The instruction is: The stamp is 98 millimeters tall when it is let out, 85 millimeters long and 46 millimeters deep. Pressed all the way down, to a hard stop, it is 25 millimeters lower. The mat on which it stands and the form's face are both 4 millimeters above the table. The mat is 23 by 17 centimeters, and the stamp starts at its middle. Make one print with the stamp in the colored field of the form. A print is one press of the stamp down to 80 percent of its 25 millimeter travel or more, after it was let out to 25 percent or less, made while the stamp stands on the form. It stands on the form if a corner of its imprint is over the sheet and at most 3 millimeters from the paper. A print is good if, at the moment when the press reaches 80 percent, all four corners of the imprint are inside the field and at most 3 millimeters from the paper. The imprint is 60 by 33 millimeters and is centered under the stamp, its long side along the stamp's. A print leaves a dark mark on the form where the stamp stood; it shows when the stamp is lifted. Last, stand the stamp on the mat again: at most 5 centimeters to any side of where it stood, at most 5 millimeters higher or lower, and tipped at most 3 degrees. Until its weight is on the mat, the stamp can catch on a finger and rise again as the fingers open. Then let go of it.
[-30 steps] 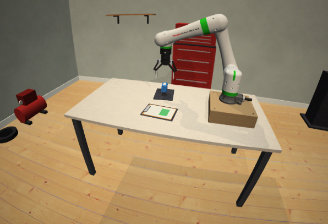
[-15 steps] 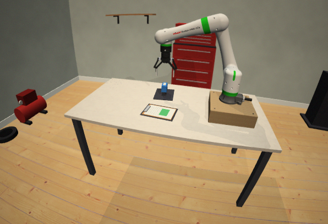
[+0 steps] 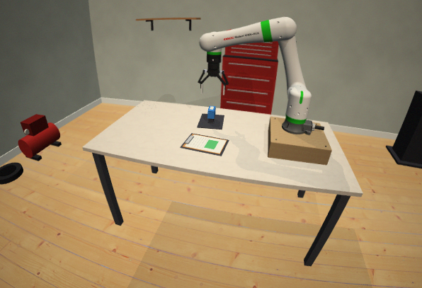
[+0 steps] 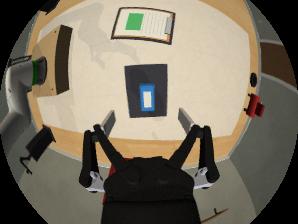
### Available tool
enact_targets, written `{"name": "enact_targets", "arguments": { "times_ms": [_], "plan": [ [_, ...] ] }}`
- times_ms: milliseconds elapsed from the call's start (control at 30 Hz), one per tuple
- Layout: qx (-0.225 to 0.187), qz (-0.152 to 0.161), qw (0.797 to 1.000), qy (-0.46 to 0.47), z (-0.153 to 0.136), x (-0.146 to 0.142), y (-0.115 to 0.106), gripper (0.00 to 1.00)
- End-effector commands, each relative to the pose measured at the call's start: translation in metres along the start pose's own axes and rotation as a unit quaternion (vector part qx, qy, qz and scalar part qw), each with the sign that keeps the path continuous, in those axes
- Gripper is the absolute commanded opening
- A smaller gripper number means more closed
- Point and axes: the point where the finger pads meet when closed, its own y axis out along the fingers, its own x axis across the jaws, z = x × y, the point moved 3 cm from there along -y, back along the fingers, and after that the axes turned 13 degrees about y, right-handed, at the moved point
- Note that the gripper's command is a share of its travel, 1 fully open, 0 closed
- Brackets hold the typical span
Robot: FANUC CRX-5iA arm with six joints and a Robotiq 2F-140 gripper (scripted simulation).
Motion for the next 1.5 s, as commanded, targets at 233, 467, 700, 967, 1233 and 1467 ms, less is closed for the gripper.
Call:
{"name": "enact_targets", "arguments": {
  "times_ms": [233,467,700,967,1233,1467],
  "plan": [
    [0.0,0.0,0.999,0.043,0.006,0.0,0.0,1.0],
    [0.0,0.0,0.989,0.148,0.02,-0.001,-0.001,1.0],
    [0.0,0.0,0.948,0.319,0.044,-0.003,-0.001,1.0],
    [0.002,0.0,0.875,0.485,0.071,-0.007,-0.001,1.0],
    [0.008,0.006,0.77,0.638,0.113,-0.016,-0.001,1.0],
    [0.012,0.014,0.666,0.746,0.142,-0.024,-0.001,1.0]
  ]
}}
